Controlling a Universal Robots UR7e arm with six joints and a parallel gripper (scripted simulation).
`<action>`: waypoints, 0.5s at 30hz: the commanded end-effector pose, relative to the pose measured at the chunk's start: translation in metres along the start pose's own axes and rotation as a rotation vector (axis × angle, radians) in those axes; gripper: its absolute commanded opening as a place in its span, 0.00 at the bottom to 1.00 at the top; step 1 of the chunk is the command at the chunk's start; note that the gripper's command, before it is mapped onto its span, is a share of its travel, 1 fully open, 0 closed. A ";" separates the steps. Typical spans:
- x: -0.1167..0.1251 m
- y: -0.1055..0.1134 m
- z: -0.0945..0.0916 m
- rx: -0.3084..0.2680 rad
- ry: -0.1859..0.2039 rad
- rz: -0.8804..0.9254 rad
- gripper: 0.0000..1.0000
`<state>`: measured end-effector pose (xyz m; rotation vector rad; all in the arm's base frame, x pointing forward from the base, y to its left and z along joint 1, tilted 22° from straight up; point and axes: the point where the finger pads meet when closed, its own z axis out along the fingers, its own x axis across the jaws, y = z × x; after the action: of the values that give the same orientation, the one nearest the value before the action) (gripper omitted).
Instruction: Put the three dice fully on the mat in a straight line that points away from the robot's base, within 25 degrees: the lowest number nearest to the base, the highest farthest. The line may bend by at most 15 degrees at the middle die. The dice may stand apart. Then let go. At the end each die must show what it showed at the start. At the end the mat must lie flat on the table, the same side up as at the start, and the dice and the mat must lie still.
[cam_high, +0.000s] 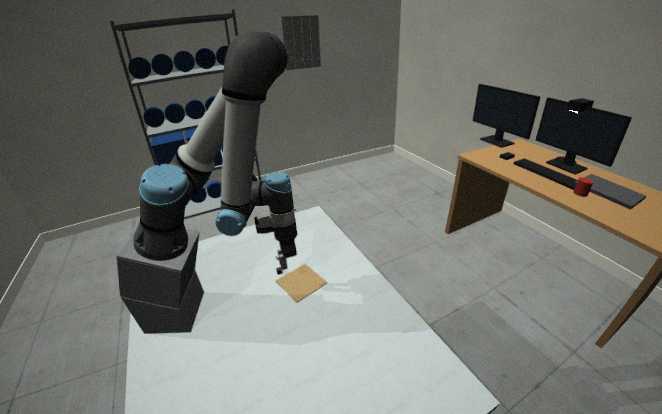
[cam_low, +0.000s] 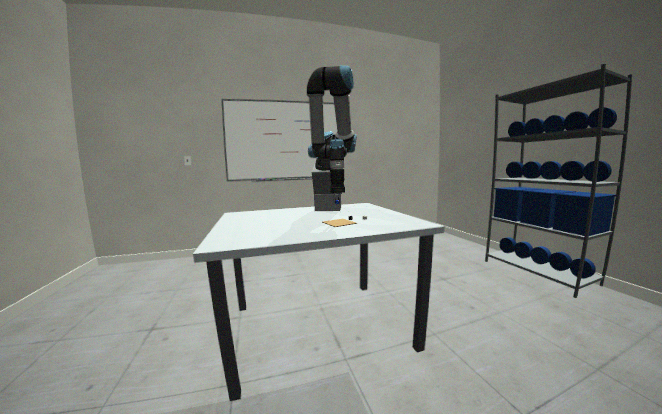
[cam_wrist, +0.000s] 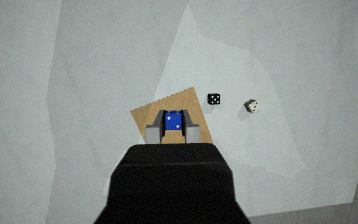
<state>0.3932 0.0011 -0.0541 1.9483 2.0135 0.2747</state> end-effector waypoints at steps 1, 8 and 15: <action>0.000 0.000 0.010 0.000 0.000 0.000 0.40; 0.000 0.000 0.024 0.000 0.000 0.000 0.40; 0.000 0.001 0.047 0.000 0.000 0.000 0.40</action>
<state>0.4056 -0.0020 -0.0844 1.9486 2.0138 0.2744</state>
